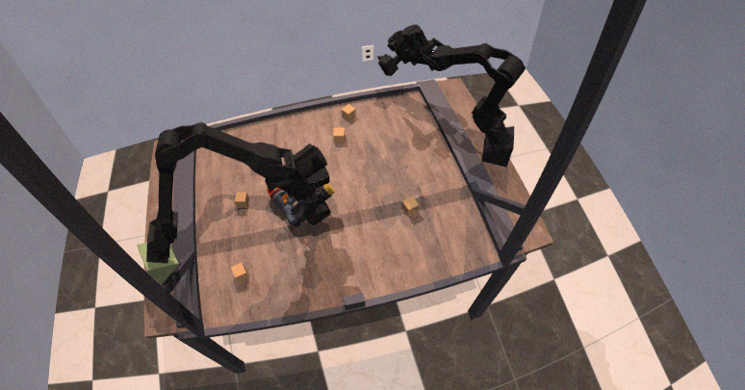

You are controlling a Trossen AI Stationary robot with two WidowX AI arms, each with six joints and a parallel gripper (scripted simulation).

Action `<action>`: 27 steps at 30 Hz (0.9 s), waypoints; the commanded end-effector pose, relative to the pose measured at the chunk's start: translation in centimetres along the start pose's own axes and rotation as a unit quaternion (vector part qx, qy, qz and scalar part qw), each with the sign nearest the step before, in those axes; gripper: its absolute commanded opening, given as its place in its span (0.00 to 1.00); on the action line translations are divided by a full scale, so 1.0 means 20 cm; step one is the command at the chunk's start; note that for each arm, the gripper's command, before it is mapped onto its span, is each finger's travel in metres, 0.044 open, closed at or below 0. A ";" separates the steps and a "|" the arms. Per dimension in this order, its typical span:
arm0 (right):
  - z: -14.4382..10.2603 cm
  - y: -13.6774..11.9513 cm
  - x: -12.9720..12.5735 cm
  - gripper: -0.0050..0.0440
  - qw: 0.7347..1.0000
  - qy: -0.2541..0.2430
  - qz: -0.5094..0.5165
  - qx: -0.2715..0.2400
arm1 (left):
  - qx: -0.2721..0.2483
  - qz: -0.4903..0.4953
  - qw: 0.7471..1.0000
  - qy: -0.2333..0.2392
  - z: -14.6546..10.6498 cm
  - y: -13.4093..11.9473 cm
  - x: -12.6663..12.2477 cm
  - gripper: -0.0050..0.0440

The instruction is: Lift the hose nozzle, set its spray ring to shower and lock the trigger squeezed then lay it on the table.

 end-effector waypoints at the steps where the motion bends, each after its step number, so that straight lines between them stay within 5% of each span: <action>1: -0.01 0.03 0.00 0.93 1.000 0.003 0.002 -0.011 | -0.046 -0.003 0.999 0.001 -0.08 -0.01 0.02 0.45; 27: -0.01 0.03 0.00 0.93 1.000 0.003 0.002 -0.011 | -0.070 -0.004 0.998 0.003 -0.09 -0.06 0.01 0.45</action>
Point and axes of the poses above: on each arm, the point midway between the two fingers, 35 mm back from their tips, its own z axis out along the fingers, its own x axis across the jaws, y = z × x, the point moved 10 cm from there along -z, back along the fingers, and after that the axes turned 4 degrees about z, right-handed, at the moved point
